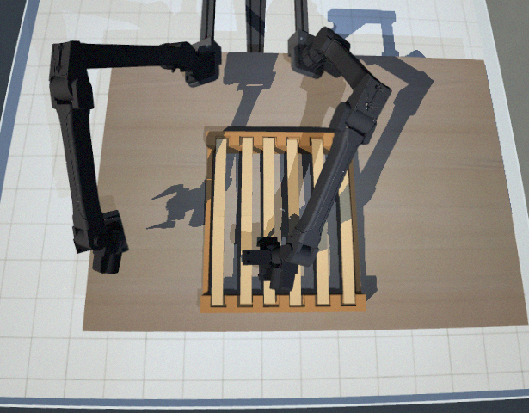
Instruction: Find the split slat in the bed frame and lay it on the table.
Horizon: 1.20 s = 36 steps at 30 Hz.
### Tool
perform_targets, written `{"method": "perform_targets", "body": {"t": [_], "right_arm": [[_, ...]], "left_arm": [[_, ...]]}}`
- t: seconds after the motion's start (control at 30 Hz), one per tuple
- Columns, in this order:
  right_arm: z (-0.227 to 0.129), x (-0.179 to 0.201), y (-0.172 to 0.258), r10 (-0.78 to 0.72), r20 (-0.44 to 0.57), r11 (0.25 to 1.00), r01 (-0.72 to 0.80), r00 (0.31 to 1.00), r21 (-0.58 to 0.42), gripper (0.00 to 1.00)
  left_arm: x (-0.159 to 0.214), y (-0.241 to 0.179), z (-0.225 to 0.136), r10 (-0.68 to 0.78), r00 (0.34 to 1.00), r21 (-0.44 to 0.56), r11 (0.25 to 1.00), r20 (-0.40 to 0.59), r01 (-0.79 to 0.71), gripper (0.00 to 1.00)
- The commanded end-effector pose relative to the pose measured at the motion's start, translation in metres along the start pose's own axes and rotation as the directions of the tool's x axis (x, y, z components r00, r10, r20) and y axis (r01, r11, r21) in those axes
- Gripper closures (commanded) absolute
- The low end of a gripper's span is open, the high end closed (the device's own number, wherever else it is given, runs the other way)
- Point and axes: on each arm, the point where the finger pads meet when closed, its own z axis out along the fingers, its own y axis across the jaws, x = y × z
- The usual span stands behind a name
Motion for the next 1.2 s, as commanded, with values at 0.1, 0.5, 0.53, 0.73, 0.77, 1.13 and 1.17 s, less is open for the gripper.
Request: {"method": "perform_targets", "body": {"t": [0.1, 0.5, 0.53, 0.73, 0.77, 1.13, 1.17], "right_arm": [[-0.011, -0.007, 0.001, 0.018, 0.012, 1.000, -0.017, 1.000, -0.017, 0.00], [-0.011, -0.007, 0.001, 0.018, 0.012, 1.000, -0.017, 1.000, -0.017, 0.00], [-0.011, -0.007, 0.001, 0.018, 0.012, 1.000, -0.017, 1.000, -0.017, 0.00], [-0.030, 0.002, 0.000, -0.054, 0.037, 0.996, 0.057, 0.998, -0.075, 0.00], [-0.031, 0.005, 0.000, -0.062, 0.042, 0.994, 0.066, 0.997, -0.085, 0.00], [-0.047, 0.027, -0.002, -0.128, 0.091, 0.973, 0.143, 0.988, -0.180, 0.00], [-0.048, 0.029, -0.002, -0.135, 0.096, 0.970, 0.151, 0.986, -0.190, 0.00]], "left_arm": [[-0.010, 0.008, -0.016, 0.004, 1.000, -0.031, 1.000, 0.013, -0.003, 0.00], [-0.010, 0.008, -0.016, 0.004, 1.000, -0.031, 1.000, 0.013, -0.003, 0.00], [-0.010, 0.008, -0.016, 0.004, 1.000, -0.031, 1.000, 0.013, -0.003, 0.00], [0.044, 0.019, -0.041, -0.201, 0.979, -0.078, 0.976, 0.004, 0.201, 0.57], [0.052, 0.020, -0.047, -0.242, 0.970, -0.088, 0.966, 0.003, 0.241, 0.68], [0.104, 0.010, -0.083, -0.517, 0.856, -0.138, 0.849, -0.011, 0.510, 1.00], [0.109, 0.007, -0.085, -0.544, 0.839, -0.142, 0.832, -0.014, 0.537, 1.00]]}}
